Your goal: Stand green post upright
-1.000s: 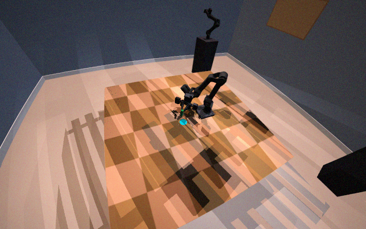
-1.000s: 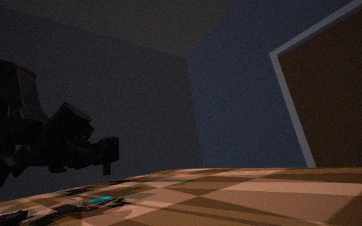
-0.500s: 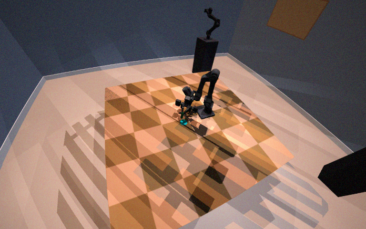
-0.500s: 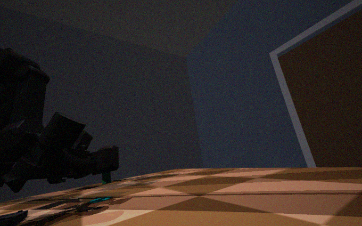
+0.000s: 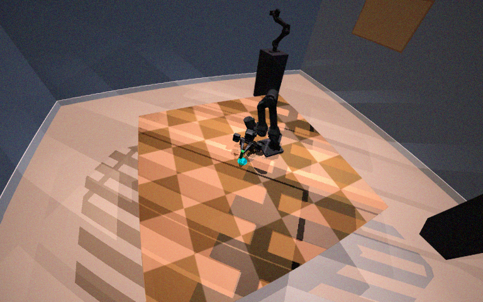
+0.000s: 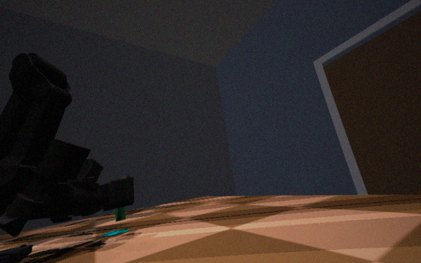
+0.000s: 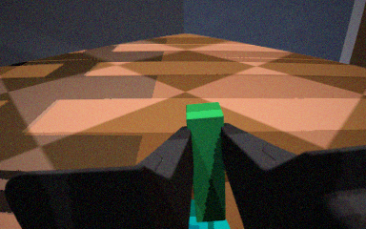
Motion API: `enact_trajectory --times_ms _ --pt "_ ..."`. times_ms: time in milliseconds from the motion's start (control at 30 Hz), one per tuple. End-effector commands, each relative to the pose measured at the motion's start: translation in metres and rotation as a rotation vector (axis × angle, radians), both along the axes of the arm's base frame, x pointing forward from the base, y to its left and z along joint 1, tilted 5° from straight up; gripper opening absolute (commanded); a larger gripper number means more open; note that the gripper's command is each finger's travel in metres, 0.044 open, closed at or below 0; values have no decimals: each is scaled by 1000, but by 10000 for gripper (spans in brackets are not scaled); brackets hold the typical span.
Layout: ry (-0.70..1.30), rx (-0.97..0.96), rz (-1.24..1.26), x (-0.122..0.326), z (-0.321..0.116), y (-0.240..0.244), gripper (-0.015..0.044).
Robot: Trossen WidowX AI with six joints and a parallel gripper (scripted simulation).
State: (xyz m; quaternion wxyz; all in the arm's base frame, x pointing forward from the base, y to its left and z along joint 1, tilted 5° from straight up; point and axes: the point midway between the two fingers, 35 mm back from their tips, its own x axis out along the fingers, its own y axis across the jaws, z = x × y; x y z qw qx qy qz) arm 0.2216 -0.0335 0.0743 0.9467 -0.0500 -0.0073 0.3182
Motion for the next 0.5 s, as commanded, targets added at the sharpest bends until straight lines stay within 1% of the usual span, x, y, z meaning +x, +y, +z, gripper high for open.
enact_trajectory --times_ms 0,267,467 --pt "2 0 -3 -2 -3 4 23" --pt "-2 -6 -3 -5 -6 8 23" --pt "9 -13 5 -5 -20 13 23"
